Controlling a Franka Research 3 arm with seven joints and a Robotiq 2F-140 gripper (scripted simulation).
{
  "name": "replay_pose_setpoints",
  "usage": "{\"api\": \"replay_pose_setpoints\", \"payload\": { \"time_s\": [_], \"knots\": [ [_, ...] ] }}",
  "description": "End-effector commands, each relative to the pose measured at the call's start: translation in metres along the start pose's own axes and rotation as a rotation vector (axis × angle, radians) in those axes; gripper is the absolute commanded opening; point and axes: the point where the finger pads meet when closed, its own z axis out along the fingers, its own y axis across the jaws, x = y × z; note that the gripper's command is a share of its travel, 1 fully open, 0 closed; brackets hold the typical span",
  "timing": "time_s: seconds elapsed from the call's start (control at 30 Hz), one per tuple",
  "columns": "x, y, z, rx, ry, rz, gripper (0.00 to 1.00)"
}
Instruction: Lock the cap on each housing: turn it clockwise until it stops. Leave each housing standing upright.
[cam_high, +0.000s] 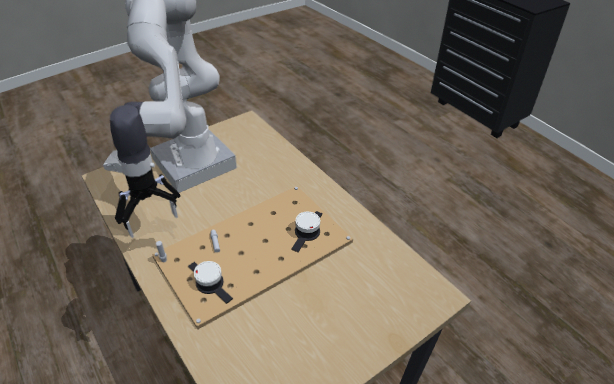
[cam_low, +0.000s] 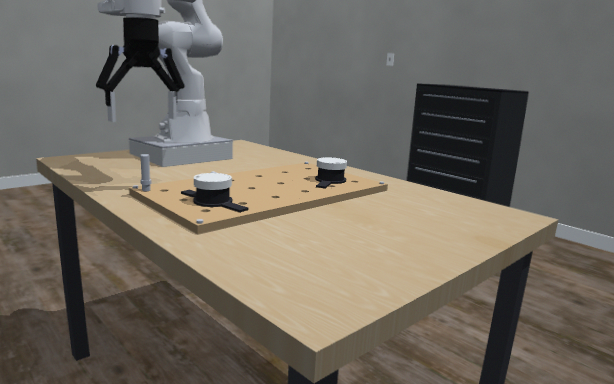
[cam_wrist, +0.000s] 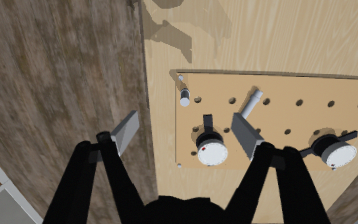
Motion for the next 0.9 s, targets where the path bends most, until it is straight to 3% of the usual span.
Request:
{"api": "replay_pose_setpoints", "payload": {
  "time_s": [0.0, 0.33, 0.73, 0.77, 0.87],
  "knots": [
    [-0.001, 0.000, 0.005, -0.004, 0.000, 0.007, 1.00],
    [-0.001, 0.000, 0.031, -0.004, 0.000, 0.008, 1.00],
    [-0.002, 0.000, 0.039, -0.004, 0.000, 0.008, 1.00],
    [-0.002, 0.000, 0.039, -0.004, 0.000, 0.008, 0.36],
    [-0.002, 0.000, 0.039, -0.004, 0.000, 0.008, 0.36]
  ]
}}
